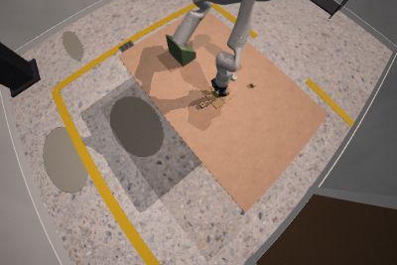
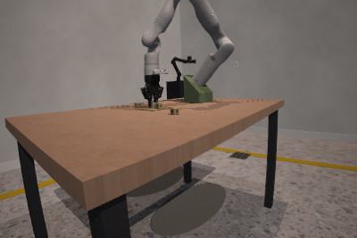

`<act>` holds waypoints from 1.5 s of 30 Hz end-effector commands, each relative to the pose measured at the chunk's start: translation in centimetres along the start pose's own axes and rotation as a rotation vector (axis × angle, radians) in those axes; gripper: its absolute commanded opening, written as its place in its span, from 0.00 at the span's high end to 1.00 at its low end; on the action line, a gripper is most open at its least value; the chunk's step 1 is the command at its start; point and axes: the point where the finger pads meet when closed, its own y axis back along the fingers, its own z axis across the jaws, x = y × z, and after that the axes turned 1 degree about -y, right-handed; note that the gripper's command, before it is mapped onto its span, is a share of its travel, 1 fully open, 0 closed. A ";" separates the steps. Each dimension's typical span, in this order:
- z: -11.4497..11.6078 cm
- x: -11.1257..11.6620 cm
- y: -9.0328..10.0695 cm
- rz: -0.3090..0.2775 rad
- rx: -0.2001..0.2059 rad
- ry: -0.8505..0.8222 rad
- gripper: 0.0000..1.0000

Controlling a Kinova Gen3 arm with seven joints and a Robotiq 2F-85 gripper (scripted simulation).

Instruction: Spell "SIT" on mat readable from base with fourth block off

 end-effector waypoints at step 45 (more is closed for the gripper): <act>0.0 0.0 8.6 -0.001 -0.002 0.000 0.59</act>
